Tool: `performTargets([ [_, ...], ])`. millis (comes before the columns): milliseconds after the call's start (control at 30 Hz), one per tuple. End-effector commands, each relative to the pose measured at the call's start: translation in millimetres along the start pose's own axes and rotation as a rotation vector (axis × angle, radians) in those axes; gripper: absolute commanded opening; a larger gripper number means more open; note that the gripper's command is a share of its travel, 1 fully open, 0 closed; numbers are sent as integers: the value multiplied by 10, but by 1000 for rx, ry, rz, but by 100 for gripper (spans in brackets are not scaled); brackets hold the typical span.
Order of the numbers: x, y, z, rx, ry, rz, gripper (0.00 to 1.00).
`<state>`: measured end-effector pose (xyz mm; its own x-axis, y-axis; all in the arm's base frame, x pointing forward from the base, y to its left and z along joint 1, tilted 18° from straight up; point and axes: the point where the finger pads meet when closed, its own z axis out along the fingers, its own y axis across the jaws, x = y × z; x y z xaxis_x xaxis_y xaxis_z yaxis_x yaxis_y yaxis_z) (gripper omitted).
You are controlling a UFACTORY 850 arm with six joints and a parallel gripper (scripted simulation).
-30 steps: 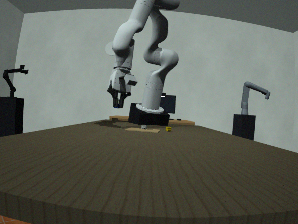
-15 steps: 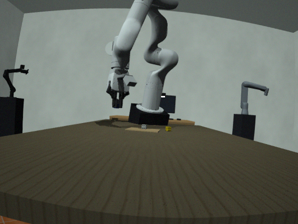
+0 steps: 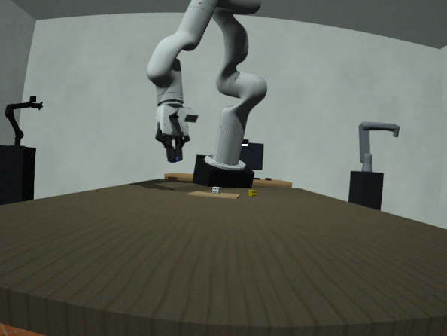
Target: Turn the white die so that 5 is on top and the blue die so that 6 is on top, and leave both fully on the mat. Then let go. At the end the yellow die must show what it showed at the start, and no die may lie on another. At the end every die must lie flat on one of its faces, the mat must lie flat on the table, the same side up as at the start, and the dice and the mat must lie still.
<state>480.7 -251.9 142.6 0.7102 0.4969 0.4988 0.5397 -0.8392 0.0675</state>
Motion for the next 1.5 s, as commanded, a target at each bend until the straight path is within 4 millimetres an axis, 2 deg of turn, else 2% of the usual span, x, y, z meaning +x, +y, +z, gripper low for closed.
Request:
performTargets([
  [0, -34, -37, 15, -36, 171, -17, 15],
  [367, -72, -37, 14, -33, 455, -23, 15],
  [467, -73, -36, 13, -33, 461, -23, 15],
  [533, -91, -35, 8, -33, 584, -25, 15],
  [867, -133, -36, -14, -35, 830, -26, 15],
  [1233, -141, -36, 0, -33, 848, -27, 15],
  [1467, -172, -30, 139, -30, 848, -30, 15],
])
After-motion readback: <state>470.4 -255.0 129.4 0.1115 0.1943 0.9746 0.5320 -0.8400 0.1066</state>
